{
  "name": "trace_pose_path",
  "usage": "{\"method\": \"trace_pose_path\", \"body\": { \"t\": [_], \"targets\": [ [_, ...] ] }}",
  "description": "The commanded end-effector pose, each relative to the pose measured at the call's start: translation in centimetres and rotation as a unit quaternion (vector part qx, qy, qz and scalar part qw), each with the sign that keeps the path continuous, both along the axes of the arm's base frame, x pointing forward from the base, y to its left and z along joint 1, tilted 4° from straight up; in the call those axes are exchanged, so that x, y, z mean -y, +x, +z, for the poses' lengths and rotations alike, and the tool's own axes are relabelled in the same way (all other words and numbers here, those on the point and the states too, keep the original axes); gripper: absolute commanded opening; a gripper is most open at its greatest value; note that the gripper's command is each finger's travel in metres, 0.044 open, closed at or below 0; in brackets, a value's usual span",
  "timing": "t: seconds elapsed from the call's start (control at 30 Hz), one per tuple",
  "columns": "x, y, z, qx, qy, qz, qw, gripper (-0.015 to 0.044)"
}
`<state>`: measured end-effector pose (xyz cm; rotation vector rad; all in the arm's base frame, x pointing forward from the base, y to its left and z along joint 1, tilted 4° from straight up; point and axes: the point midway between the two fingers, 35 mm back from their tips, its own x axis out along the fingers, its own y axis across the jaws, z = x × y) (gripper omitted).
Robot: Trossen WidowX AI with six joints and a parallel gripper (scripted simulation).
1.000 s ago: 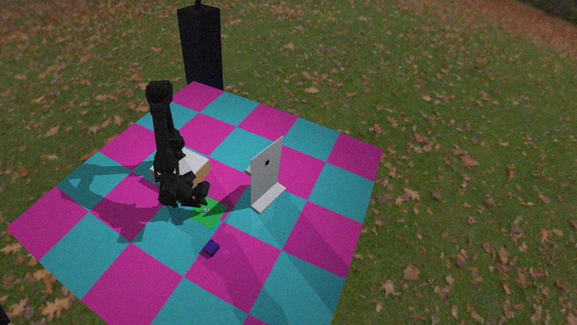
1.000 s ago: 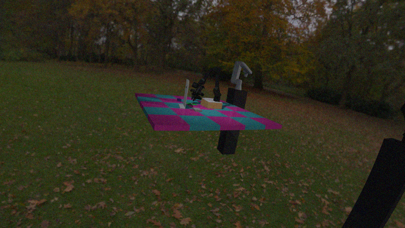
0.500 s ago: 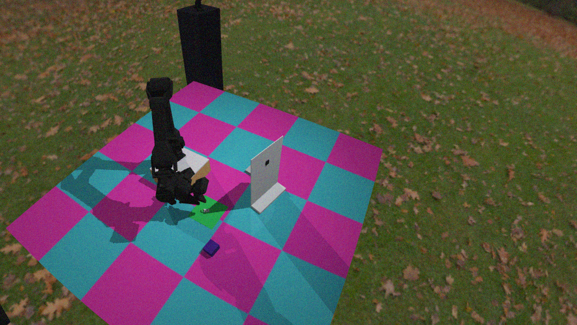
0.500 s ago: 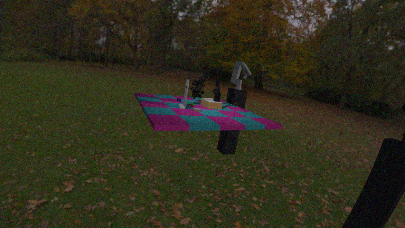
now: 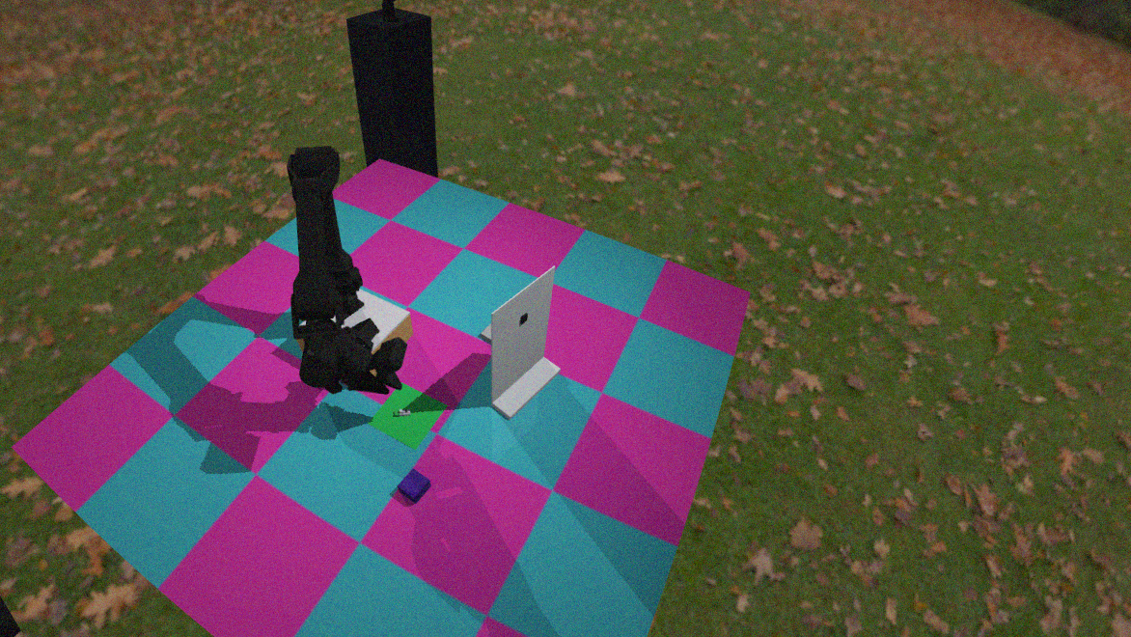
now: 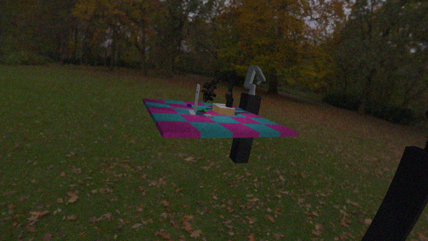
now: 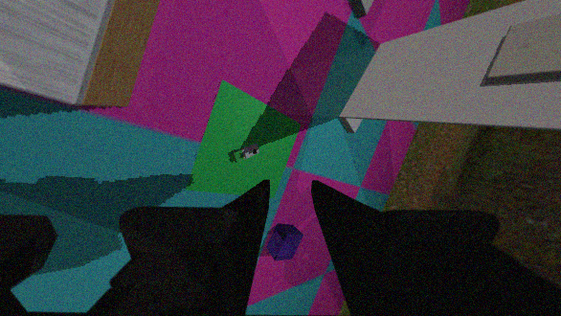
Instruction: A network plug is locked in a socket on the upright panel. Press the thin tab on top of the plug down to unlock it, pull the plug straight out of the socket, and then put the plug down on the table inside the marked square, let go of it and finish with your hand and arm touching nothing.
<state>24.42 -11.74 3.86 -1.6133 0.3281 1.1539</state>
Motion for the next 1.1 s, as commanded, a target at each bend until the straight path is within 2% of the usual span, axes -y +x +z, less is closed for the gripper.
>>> {"method": "trace_pose_path", "body": {
  "t": [0.0,0.4,0.47,1.07],
  "targets": [
    [0.1,0.1,1.0,0.004,0.0,0.002,1.0,0.0156],
    [0.0,-0.2,3.3,0.004,0.0,0.002,1.0,0.0156],
    [0.0,-0.2,2.7,0.0,0.0,0.0,1.0,0.0156],
    [0.7,0.1,9.1,0.003,0.0,0.001,1.0,0.0156]
  ]
}}
